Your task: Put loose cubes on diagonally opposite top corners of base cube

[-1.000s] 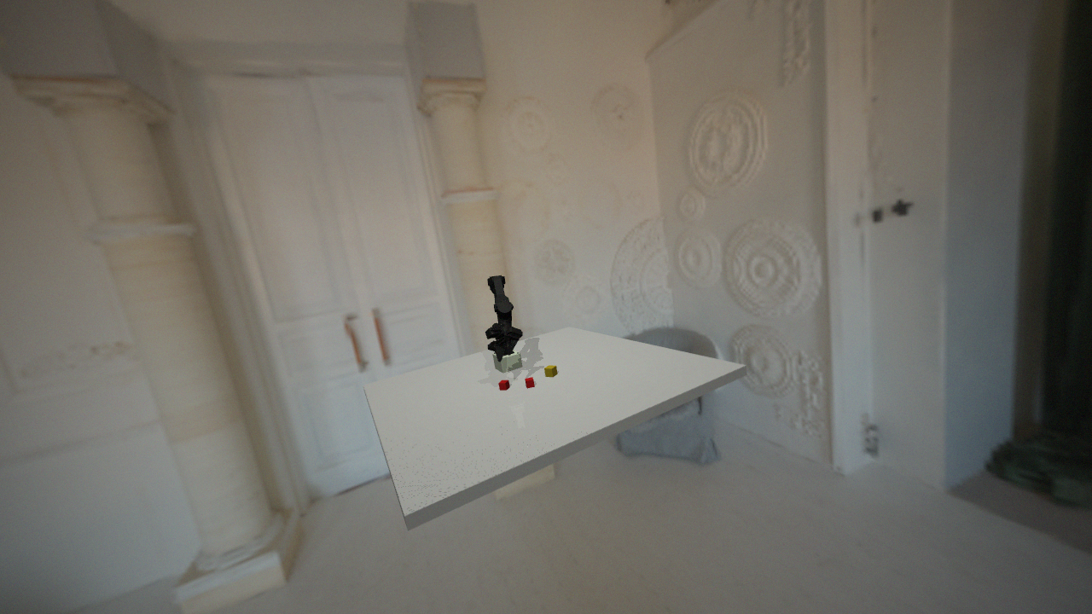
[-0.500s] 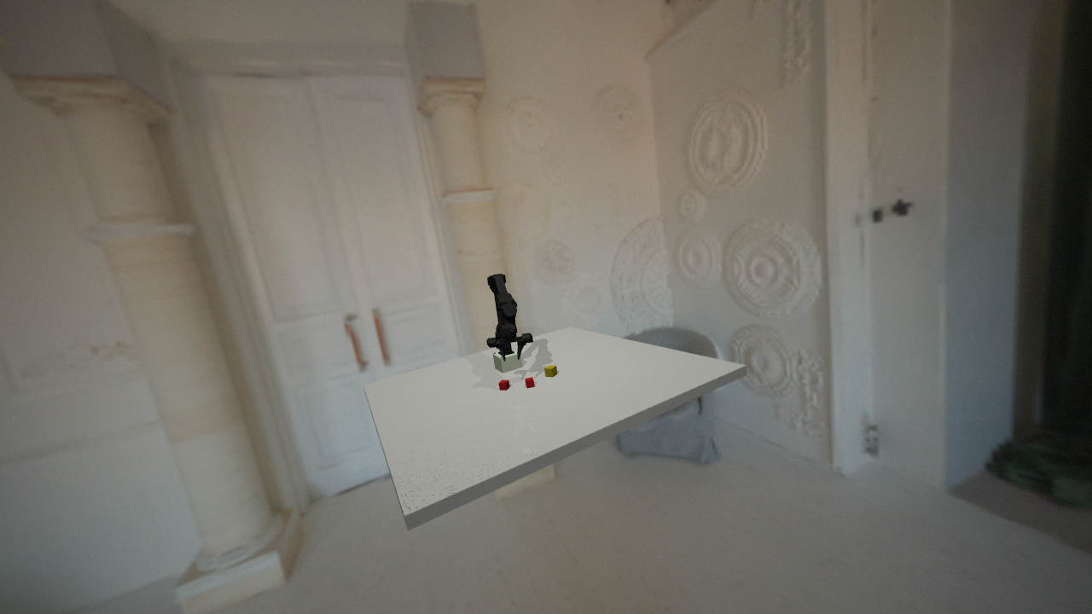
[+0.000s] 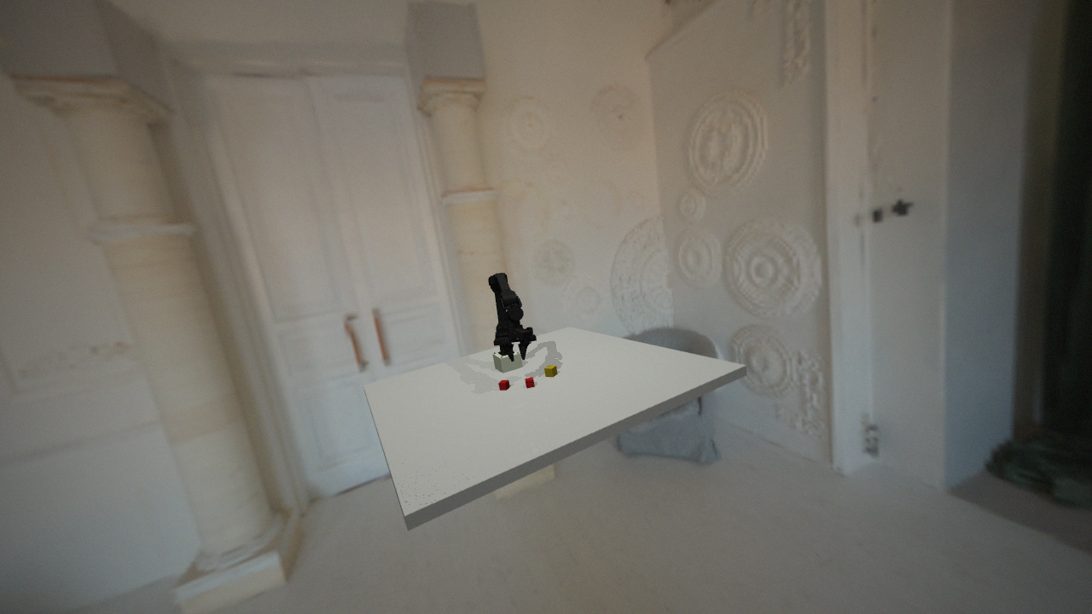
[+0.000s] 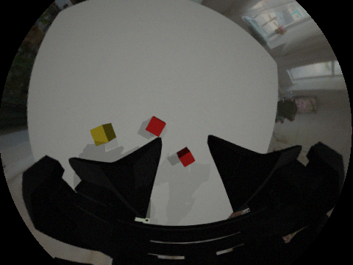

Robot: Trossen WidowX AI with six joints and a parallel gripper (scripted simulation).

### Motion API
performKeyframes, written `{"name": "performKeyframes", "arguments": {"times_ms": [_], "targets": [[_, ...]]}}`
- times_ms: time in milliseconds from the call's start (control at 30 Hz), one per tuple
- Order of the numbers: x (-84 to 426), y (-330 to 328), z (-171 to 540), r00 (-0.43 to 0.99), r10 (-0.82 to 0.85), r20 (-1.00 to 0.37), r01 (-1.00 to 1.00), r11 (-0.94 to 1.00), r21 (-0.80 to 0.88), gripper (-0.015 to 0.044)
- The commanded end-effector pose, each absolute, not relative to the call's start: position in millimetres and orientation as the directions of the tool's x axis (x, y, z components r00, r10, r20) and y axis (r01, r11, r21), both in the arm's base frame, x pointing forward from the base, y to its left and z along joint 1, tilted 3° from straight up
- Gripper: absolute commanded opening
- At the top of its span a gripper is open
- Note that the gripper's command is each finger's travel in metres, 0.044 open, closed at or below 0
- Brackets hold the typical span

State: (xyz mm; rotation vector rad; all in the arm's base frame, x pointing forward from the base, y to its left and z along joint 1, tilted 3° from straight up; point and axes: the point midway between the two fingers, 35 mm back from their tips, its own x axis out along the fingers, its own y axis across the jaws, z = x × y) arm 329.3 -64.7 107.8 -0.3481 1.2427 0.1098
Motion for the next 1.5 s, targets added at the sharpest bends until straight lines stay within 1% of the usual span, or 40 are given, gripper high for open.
{"name": "performKeyframes", "arguments": {"times_ms": [0,200,333,767,1000,1467], "targets": [[332.9,-51.1,107.9,0.231,-0.046,-0.972,-0.63,0.754,-0.185,0.0265],[331.6,-39.1,108.2,0.138,0.001,-0.99,-0.867,0.483,-0.121,0.0265],[330.5,-32.5,108.9,0.086,0.025,-0.996,-0.95,0.303,-0.074,0.0265],[330.8,-32.2,107.2,0.083,0.026,-0.996,-0.953,0.294,-0.072,0.0265],[335.4,-30.6,48.5,0.083,0.026,-0.996,-0.953,0.294,-0.071,0.0265],[336.5,-30.1,31.8,0.083,0.026,-0.996,-0.953,0.294,-0.071,0.0265]]}}
